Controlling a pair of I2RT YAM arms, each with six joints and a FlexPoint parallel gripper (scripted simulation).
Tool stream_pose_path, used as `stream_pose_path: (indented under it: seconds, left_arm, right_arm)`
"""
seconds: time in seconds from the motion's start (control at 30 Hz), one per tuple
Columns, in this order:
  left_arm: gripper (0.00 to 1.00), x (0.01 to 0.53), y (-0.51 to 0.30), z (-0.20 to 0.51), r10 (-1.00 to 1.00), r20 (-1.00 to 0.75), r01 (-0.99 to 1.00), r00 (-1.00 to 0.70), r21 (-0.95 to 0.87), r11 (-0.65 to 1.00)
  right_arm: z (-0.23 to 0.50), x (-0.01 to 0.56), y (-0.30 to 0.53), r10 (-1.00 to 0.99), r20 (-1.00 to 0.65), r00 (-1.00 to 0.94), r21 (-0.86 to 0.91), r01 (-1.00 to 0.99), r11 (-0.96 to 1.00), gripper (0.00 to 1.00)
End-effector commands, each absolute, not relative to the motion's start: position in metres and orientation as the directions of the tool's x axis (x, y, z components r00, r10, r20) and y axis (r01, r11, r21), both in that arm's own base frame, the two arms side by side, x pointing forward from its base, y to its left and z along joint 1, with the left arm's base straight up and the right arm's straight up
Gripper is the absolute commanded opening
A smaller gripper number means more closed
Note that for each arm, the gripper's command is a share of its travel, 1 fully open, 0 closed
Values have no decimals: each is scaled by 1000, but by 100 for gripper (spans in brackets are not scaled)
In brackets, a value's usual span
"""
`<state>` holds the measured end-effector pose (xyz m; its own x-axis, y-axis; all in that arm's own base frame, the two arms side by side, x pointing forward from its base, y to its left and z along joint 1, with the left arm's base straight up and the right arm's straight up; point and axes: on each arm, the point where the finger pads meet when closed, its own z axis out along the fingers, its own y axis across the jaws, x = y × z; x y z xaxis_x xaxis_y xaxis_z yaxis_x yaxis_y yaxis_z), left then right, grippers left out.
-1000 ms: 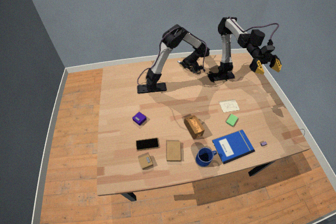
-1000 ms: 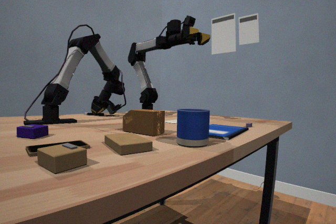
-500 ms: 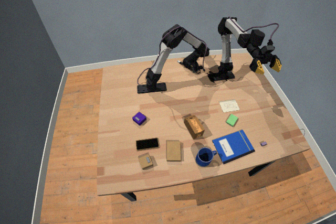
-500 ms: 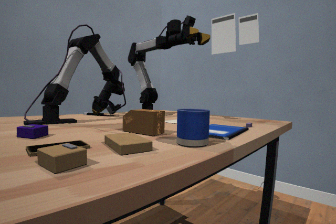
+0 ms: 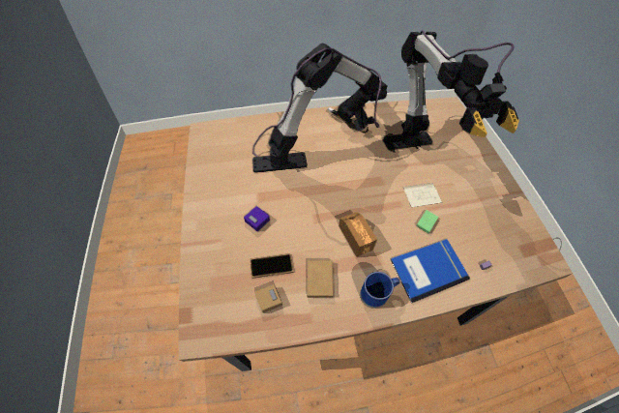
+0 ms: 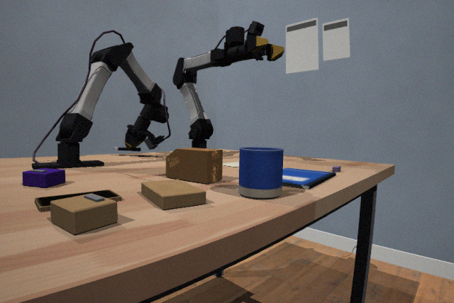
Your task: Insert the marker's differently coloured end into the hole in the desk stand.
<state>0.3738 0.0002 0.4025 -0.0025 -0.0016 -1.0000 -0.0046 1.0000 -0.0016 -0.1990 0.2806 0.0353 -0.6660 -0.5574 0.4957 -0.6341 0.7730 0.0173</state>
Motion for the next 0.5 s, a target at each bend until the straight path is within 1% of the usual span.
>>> stream_pose_path:
  seconds: [0.0,0.47]
  left_arm:
    - [100,369,1,431,5,-998,-3,69,5,1000]
    - [100,369,1,431,5,-998,-3,69,5,1000]
  right_arm:
    - [59,-198,286,-572,489,-658,58,-630,774,0]
    - [84,-198,285,-576,491,-654,65,-631,773,0]
